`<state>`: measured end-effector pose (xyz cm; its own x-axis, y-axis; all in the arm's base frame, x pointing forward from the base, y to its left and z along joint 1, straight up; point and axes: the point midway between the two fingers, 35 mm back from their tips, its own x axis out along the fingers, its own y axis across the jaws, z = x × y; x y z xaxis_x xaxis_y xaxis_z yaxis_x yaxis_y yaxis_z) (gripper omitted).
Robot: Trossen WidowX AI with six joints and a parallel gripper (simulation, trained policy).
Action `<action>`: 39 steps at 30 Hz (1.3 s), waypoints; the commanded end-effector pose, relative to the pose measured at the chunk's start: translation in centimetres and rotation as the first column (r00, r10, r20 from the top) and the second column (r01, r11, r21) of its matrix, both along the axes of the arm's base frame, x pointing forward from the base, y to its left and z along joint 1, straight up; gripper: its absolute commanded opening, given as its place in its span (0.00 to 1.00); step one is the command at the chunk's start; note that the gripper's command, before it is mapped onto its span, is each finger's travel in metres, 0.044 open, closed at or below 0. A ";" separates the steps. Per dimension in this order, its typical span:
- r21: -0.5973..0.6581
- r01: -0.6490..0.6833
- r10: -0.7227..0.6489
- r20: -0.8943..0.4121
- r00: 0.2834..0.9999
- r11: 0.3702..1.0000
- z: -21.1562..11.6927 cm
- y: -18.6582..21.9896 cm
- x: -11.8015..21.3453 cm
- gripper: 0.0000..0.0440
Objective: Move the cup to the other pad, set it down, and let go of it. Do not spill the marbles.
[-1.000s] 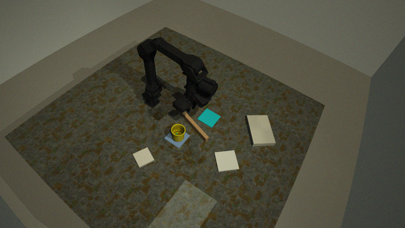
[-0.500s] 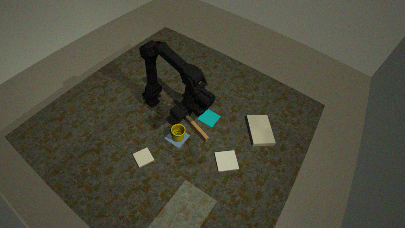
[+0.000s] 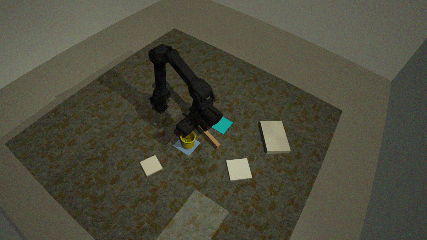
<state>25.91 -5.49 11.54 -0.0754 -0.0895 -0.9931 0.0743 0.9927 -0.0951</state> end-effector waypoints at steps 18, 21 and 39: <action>0.047 -0.196 0.199 -0.059 0.978 0.979 -5.7 -1.1 -0.8 0.24; 0.051 -0.235 0.237 -0.061 0.969 0.971 -5.8 -1.2 -0.8 0.08; 0.055 -0.366 0.366 -0.002 0.931 0.929 -2.5 -0.4 0.8 0.01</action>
